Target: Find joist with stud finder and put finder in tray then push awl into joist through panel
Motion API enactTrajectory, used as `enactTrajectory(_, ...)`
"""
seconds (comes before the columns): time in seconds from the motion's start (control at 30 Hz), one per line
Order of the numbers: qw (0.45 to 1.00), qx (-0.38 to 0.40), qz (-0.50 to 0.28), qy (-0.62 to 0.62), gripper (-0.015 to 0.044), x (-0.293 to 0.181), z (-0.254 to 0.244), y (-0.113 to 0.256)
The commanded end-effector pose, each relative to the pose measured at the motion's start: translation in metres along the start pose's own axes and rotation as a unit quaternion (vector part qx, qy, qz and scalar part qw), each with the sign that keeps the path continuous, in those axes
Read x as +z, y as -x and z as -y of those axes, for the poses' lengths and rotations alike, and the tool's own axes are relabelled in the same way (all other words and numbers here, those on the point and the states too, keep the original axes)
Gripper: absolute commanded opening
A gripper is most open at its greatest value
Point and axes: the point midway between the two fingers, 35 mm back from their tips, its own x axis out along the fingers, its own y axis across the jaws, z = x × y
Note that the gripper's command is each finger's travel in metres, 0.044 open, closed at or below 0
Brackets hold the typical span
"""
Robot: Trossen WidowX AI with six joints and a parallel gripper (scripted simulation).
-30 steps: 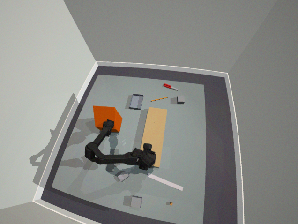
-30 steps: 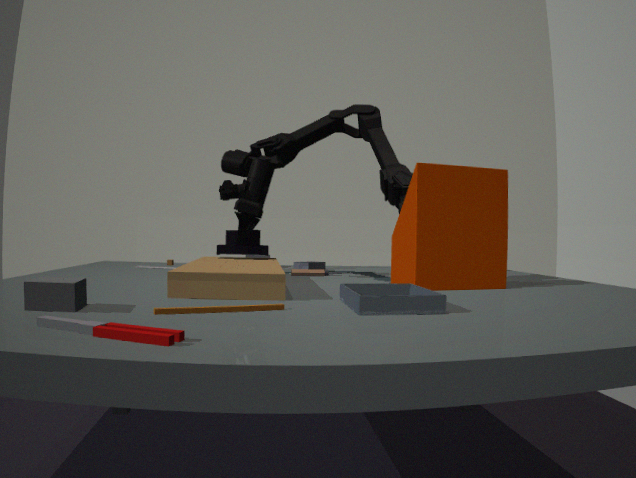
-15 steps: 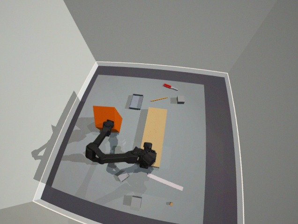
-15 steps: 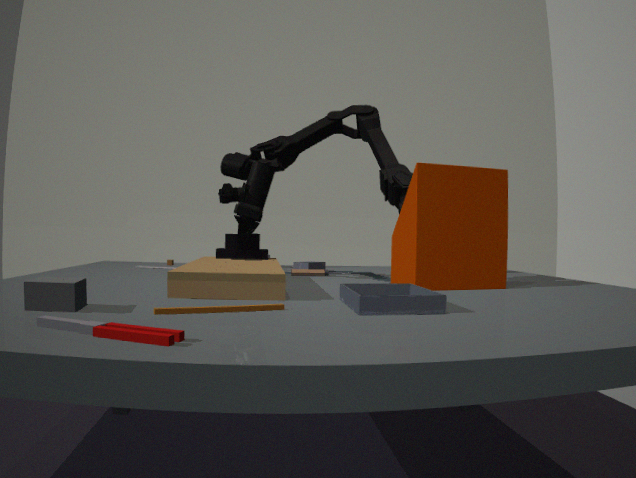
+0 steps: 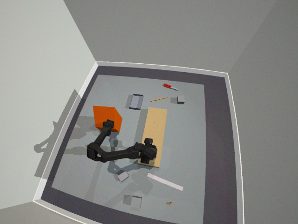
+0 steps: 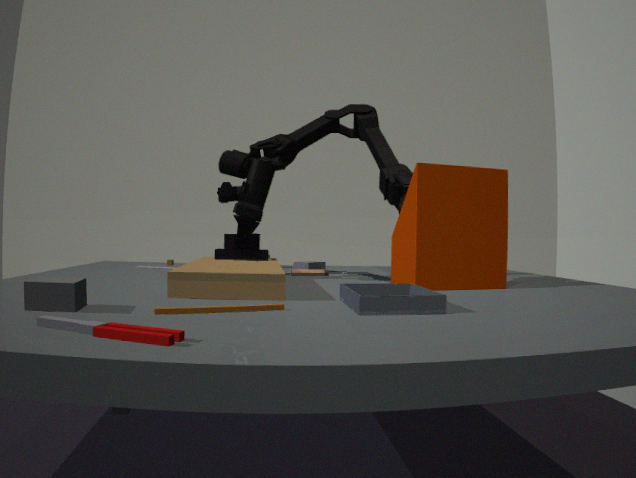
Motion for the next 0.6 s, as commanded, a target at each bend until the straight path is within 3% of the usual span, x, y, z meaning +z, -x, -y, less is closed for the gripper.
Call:
enactTrajectory(0.0,1.0,0.0,-0.001,-0.001,0.0,-0.001,-0.01,-0.001)
enactTrajectory(0.57,1.0,0.001,-0.001,-0.001,0.0,-0.001,-0.048,-0.001)
